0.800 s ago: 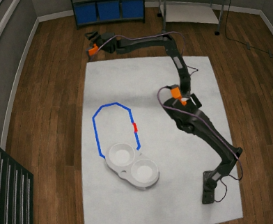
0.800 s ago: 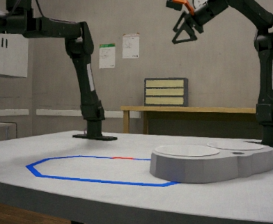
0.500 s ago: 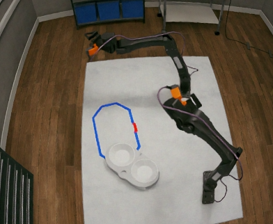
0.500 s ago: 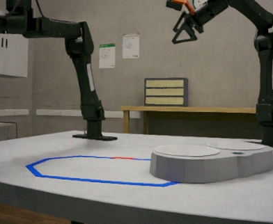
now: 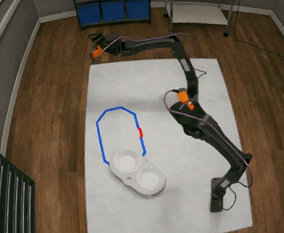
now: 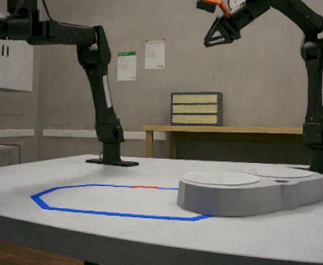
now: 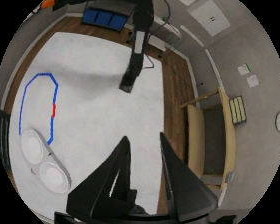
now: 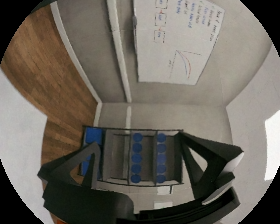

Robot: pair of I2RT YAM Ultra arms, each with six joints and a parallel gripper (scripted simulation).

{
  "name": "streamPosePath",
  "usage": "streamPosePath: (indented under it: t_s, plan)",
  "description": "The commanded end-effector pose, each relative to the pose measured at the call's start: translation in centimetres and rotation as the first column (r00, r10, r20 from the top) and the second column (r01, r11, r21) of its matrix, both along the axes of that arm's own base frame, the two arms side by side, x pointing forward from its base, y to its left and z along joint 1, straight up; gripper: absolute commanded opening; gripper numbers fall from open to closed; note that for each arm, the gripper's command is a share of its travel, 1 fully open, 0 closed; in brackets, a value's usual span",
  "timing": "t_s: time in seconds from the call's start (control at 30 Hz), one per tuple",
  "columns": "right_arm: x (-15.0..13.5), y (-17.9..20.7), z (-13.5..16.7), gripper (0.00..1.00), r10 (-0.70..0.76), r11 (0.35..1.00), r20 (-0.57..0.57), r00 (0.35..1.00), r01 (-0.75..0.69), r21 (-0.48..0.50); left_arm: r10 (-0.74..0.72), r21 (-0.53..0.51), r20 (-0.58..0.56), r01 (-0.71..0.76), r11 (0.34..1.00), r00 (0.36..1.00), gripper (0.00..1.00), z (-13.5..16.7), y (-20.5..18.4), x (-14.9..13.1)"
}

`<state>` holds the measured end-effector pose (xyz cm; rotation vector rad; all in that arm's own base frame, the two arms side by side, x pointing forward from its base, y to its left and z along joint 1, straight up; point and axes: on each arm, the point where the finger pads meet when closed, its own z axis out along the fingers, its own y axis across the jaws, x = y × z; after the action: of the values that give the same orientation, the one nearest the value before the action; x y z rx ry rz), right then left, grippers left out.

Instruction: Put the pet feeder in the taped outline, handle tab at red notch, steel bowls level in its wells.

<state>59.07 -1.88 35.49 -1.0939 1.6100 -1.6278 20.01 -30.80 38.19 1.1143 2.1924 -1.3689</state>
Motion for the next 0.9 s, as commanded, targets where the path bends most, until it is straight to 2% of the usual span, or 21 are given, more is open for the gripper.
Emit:
streamPosePath:
  t_s: [0.0,0.3,0.33,0.37,0.4,0.57,0.63,0.73,0.8,0.87]
  plan:
    - [-0.5,-0.1,2.2,1.0,-0.001,1.0,0.05,0.999,0.001,0.013,-0.01,-0.02,0.016,0.011,1.0,1.0,0.3,0.8,0.1,-0.4]
    - [-0.5,-0.1,2.2,1.0,-0.001,1.0,0.05,0.999,0.001,0.013,-0.01,-0.02,0.016,0.011,1.0,1.0,0.3,0.8,0.1,-0.4]
    - [-0.3,-0.1,1.3,1.0,-0.001,1.0,0.03,1.0,0.001,0.007,-0.009,-0.017,0.009,0.009,1.0,1.0,0.3,0.6,0.0,-0.3]
    - [-1.2,-0.9,3.0,1.0,-0.005,0.999,0.081,0.997,0.002,0.036,0.022,0.04,-0.021,-0.021,0.999,1.0,0.3,-2.4,-0.2,1.8]
    - [-1.1,-0.7,1.6,1.0,0.003,0.999,0.06,0.998,-0.006,0.053,0.027,0.028,0.017,-0.027,0.999,1.0,0.3,-1.6,-0.1,2.1]
    - [-2.4,-0.3,2.6,1.0,0.043,0.975,0.139,0.989,-0.072,0.211,0.08,0.077,0.095,-0.088,0.993,0.992,0.3,-3.3,0.5,5.7]
    - [-3.2,-0.2,3.3,1.0,0.055,0.949,0.193,0.98,-0.111,0.296,0.109,0.123,0.115,-0.123,0.985,0.987,0.3,-5.2,1.2,7.7]
    - [-4.4,0.0,3.3,1.0,0.068,0.892,0.24,0.968,-0.167,0.42,0.149,0.134,0.216,-0.18,0.974,0.965,0.3,-4.9,2.2,10.9]
    - [-5.4,-0.1,3.9,1.0,0.067,0.851,0.28,0.958,-0.201,0.485,0.171,0.173,0.232,-0.213,0.961,0.958,0.3,-6.6,3.0,12.9]
    - [-5.4,-0.1,3.9,1.0,0.067,0.851,0.28,0.958,-0.201,0.485,0.171,0.173,0.232,-0.213,0.961,0.958,0.3,-6.6,3.0,12.9]
